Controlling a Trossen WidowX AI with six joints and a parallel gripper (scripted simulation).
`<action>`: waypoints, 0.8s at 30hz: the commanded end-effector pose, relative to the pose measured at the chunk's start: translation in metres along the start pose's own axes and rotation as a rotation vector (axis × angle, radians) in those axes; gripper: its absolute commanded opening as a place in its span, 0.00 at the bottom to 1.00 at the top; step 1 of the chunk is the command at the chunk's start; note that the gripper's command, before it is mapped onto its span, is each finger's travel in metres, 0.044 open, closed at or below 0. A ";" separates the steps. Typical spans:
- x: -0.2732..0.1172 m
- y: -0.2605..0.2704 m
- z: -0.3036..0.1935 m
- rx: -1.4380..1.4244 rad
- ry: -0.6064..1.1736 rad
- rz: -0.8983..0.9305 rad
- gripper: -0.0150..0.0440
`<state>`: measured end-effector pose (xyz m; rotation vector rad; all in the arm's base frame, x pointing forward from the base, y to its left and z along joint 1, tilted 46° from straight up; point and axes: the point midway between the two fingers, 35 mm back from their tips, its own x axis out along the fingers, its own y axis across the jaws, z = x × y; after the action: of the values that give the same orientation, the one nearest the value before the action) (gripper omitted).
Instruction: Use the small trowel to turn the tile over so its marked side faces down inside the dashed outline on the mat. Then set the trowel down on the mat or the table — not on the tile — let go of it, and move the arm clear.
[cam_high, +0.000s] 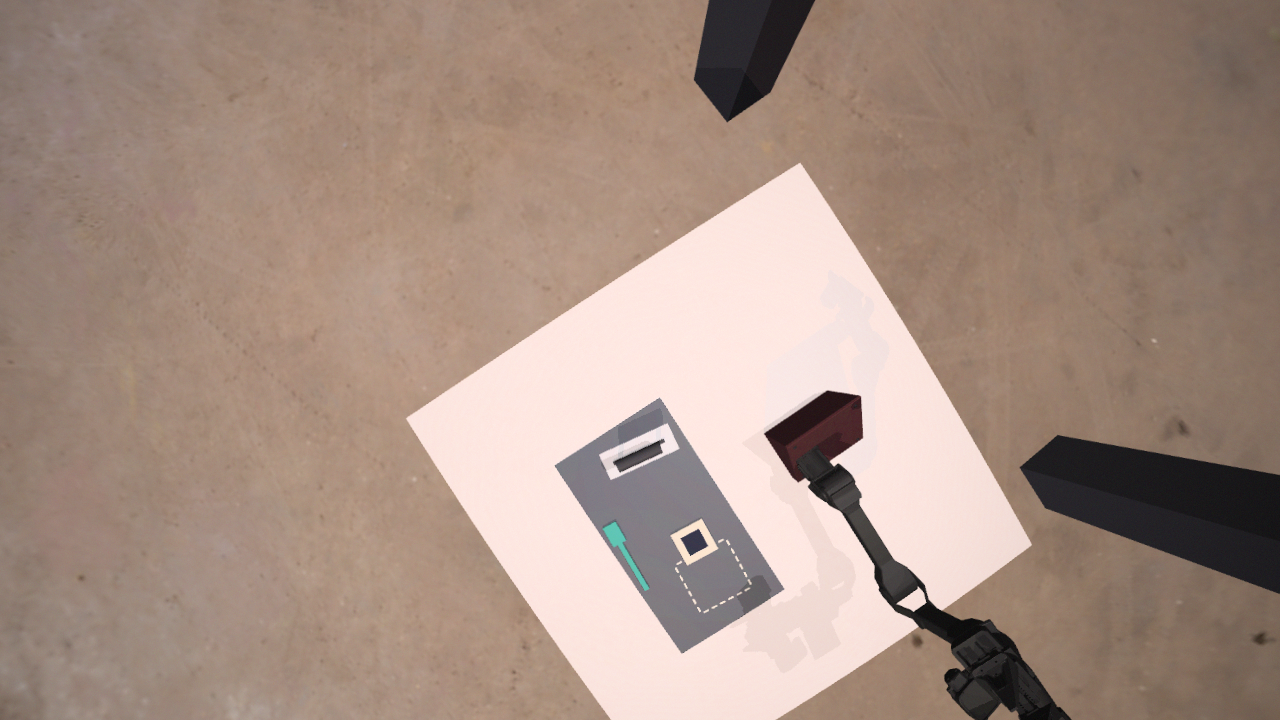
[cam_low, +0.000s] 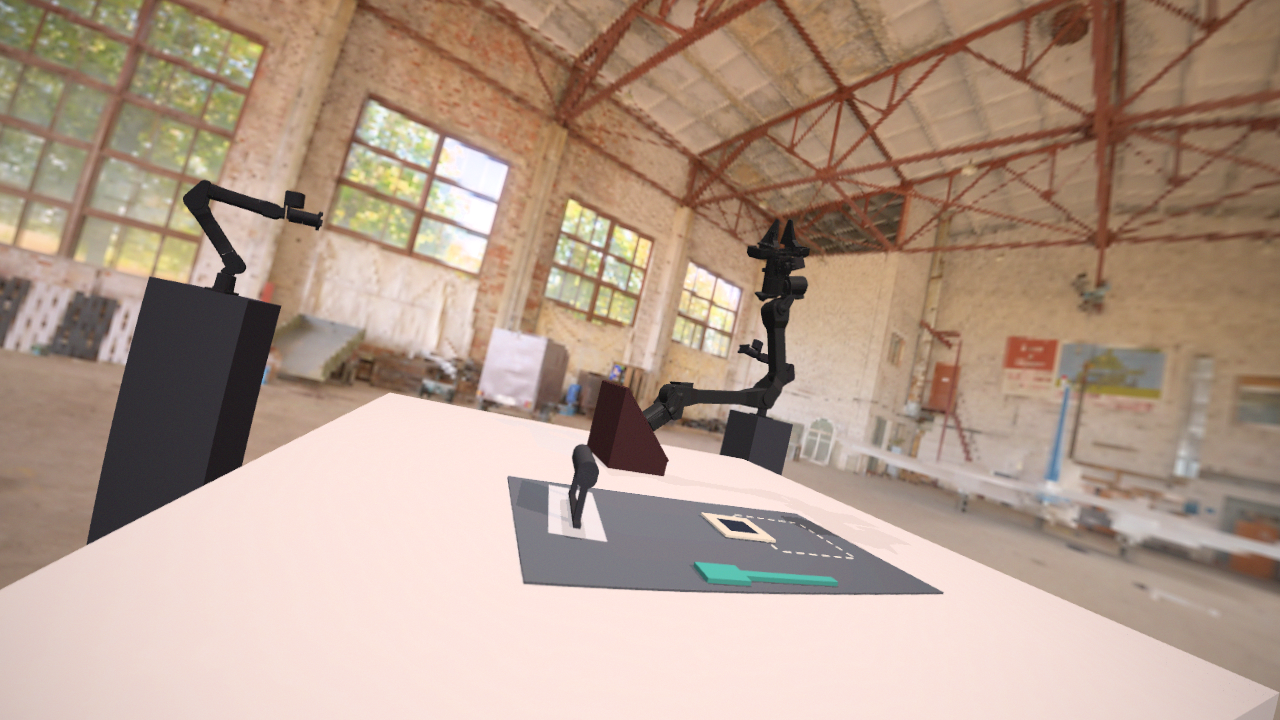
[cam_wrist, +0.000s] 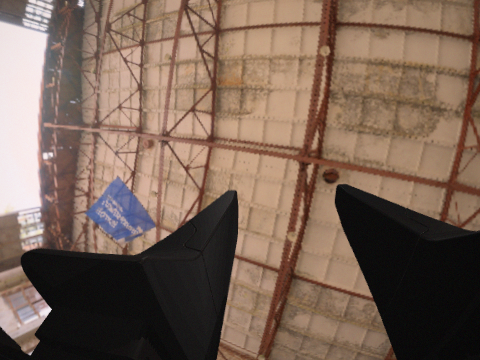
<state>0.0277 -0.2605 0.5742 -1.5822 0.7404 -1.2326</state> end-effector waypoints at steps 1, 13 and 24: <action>0.025 0.035 -0.003 0.089 -0.030 0.103 0.71; 0.082 0.134 0.022 0.327 -0.133 0.399 0.71; 0.111 0.233 0.071 0.492 -0.188 0.700 0.71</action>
<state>0.1298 -0.4057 0.4233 -0.9895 0.6997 -0.7302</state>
